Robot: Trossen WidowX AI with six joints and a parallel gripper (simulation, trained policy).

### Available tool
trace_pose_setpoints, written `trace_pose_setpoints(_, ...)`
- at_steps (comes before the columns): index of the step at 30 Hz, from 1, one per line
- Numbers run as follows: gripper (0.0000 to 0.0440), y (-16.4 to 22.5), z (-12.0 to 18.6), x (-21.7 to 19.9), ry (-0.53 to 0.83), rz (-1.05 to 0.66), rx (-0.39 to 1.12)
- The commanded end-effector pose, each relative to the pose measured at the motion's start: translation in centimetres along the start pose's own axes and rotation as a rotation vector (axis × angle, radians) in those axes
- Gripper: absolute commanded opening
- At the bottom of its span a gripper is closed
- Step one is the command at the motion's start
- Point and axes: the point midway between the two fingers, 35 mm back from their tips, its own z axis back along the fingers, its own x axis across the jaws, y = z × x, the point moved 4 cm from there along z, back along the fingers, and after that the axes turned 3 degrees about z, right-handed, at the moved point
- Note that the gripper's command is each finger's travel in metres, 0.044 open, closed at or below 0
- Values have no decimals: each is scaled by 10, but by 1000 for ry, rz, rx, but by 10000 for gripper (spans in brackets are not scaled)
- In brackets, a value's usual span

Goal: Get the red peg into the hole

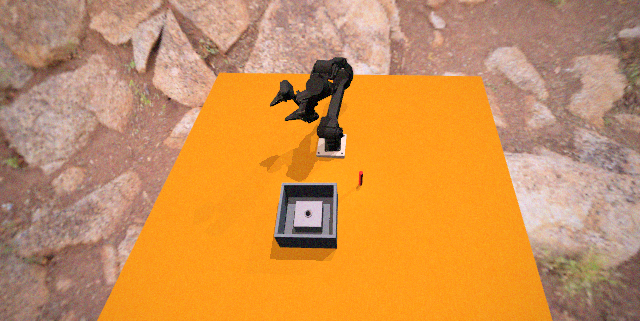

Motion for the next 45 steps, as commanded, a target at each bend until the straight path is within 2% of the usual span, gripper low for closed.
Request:
trace_pose_setpoints(1, 440, -5, 1, -3, -17, -91, -32)
trace_pose_setpoints(9, 440, -31, 4, -5, -124, -302, -141)
trace_pose_setpoints(16, 440, -63, 12, -1, -286, -452, -225)
trace_pose_setpoints(23, 440, -99, 28, 7, -480, -591, -246)
trace_pose_setpoints(35, 440, -157, 73, 44, -812, -745, -109)
trace_pose_setpoints(45, 440, -189, 105, 90, -940, -797, 72)
